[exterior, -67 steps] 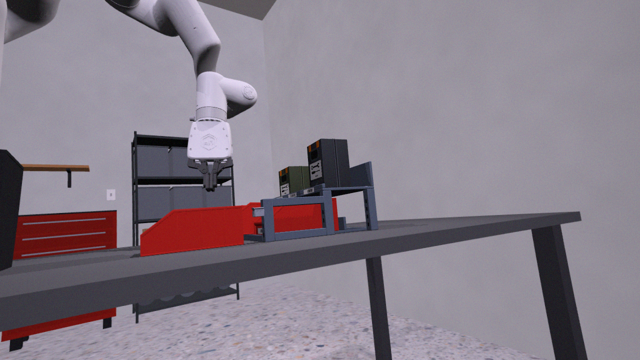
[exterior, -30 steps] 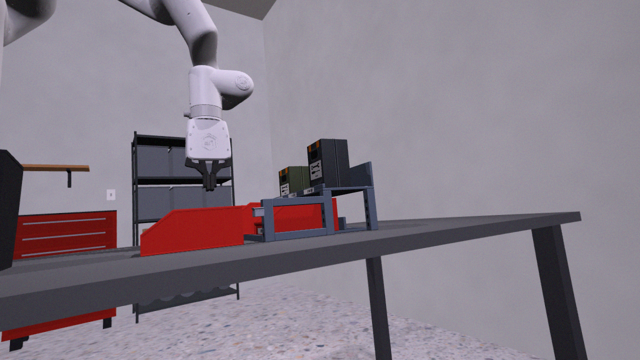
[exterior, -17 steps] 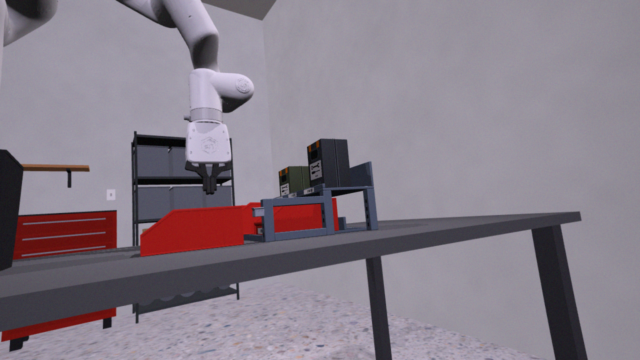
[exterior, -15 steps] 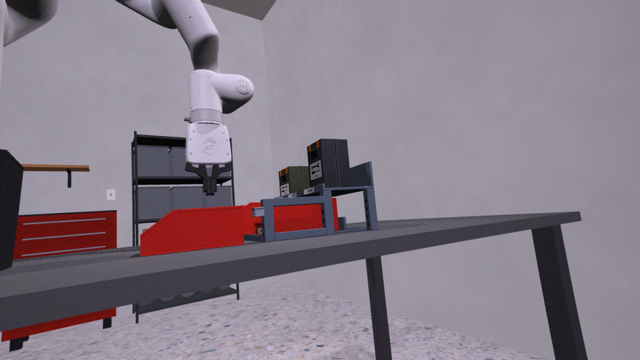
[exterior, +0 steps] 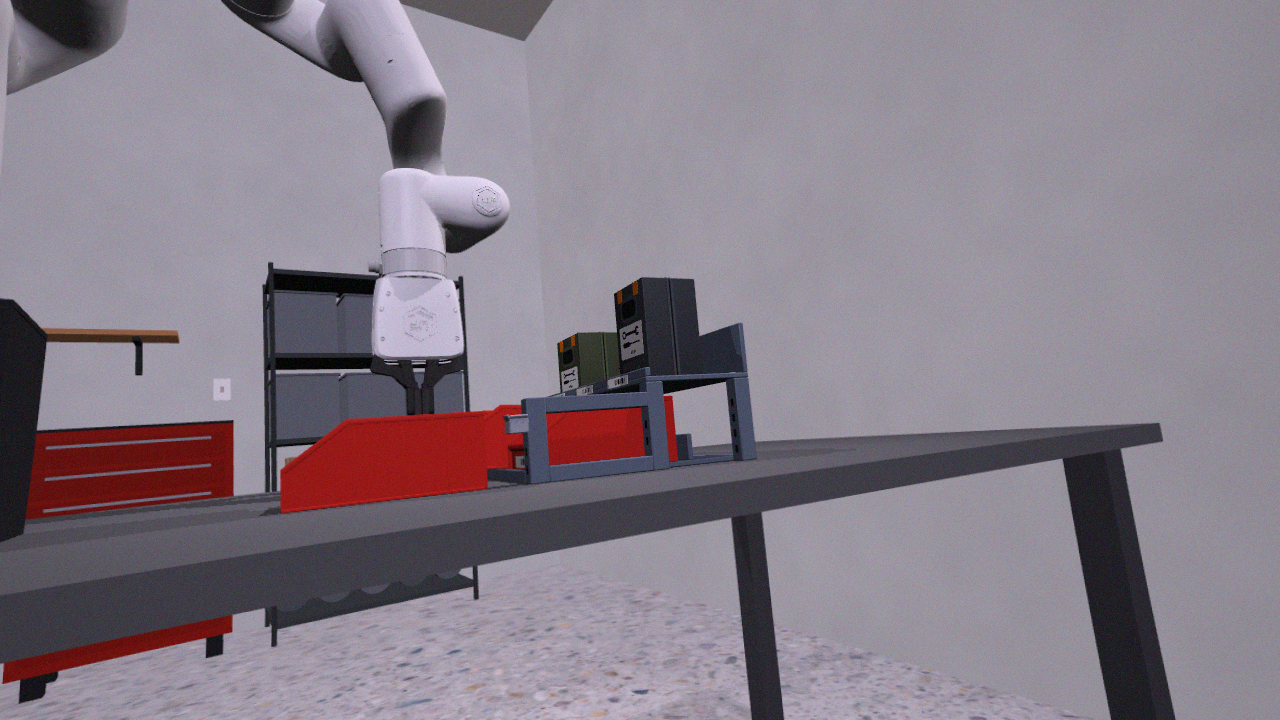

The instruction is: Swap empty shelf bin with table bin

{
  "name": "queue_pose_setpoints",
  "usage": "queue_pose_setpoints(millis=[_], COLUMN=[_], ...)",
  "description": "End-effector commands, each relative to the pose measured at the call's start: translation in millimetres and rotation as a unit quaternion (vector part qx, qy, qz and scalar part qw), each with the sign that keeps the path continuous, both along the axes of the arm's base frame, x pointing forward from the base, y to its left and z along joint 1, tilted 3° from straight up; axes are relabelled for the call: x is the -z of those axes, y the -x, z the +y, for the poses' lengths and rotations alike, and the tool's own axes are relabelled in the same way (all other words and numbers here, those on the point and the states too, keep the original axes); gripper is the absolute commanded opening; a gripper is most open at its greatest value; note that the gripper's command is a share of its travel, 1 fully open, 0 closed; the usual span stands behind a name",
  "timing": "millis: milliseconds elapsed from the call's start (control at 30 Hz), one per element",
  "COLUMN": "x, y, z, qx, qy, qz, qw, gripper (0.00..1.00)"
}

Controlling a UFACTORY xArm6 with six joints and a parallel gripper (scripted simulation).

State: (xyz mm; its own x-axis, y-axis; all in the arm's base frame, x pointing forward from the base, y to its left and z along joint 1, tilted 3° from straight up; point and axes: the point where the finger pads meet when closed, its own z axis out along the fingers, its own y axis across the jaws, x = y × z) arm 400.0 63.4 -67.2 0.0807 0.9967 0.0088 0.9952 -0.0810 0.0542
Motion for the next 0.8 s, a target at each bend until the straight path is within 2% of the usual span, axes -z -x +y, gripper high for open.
queue_pose_setpoints(millis=[0,367,767], x=[14,45,59], y=[-3,-4,-5], z=[0,0,0], qx=[0.000,0.000,0.000], qy=[0.000,0.000,0.000], qz=[-0.002,-0.002,-0.002], qw=[1.000,1.000,1.000], gripper=[0.00,0.00,0.00])
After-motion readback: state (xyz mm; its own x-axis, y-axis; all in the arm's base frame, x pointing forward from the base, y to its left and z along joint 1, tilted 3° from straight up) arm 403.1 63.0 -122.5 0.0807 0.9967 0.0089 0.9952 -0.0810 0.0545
